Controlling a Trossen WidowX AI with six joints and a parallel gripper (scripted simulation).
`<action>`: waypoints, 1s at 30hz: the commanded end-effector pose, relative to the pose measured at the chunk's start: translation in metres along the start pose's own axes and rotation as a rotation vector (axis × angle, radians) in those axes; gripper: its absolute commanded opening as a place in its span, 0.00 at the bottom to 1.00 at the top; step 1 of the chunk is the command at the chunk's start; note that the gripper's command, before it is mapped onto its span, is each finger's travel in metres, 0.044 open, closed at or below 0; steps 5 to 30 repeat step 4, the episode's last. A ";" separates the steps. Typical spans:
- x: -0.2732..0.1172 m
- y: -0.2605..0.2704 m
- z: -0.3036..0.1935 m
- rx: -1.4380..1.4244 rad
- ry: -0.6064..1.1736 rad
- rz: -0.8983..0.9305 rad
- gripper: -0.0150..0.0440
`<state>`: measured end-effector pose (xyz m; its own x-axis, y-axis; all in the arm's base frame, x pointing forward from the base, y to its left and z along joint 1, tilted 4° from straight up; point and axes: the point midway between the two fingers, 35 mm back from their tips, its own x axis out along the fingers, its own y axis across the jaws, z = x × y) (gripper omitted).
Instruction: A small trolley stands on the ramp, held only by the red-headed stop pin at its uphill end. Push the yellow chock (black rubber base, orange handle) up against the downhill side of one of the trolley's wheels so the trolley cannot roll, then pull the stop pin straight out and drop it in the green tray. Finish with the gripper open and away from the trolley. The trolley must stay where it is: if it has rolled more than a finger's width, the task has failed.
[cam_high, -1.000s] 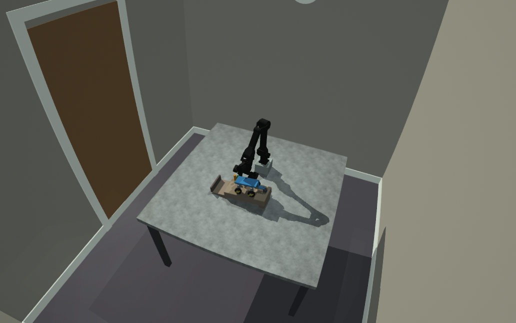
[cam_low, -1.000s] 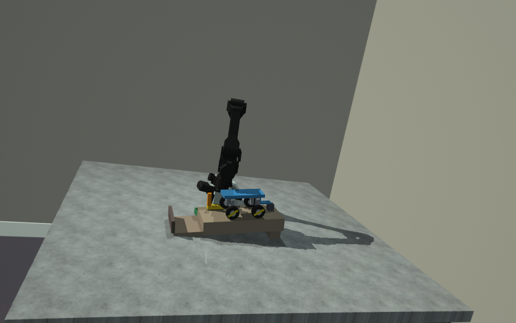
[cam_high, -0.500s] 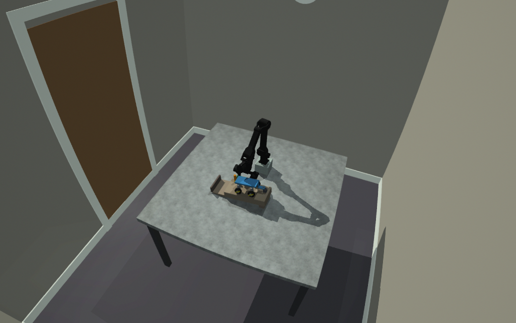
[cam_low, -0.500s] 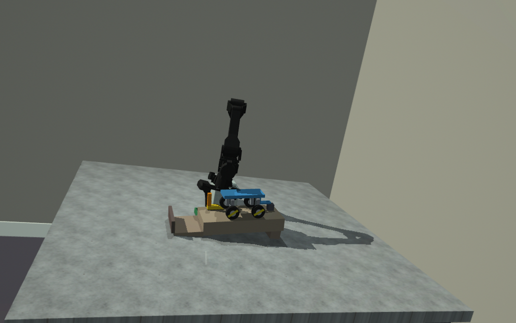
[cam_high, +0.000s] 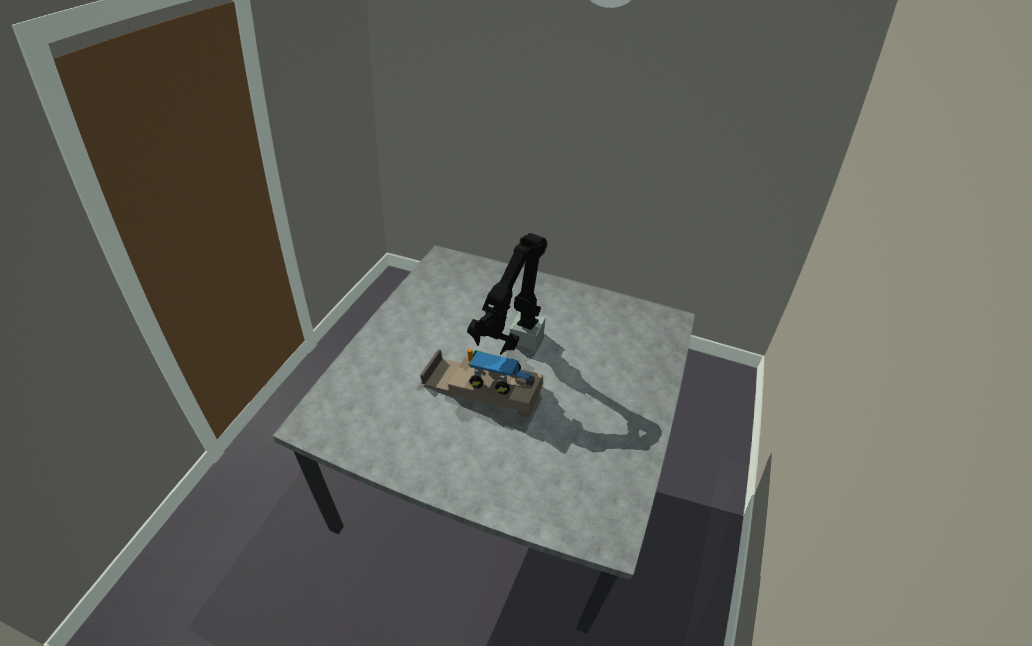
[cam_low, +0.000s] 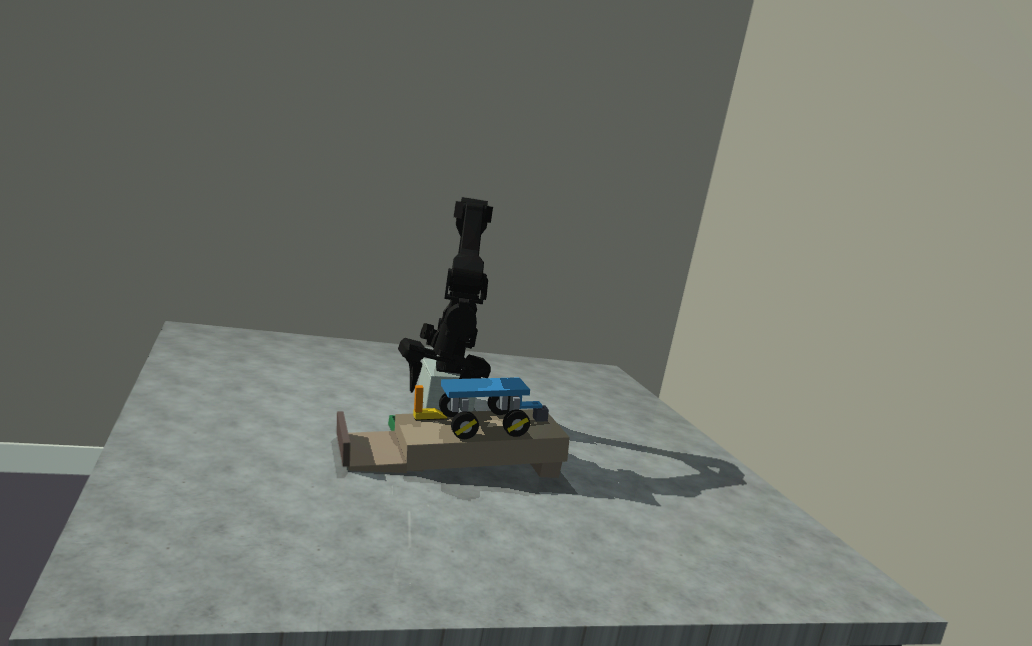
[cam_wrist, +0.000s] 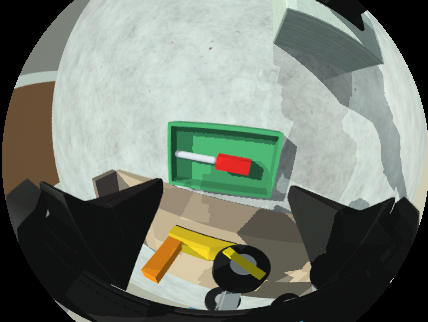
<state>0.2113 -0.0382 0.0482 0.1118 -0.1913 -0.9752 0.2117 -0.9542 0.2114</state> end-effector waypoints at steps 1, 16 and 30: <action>-0.014 0.004 0.000 0.005 0.004 0.007 1.00; -0.024 0.005 -0.001 0.005 0.004 0.007 1.00; -0.024 0.005 -0.001 0.005 0.004 0.007 1.00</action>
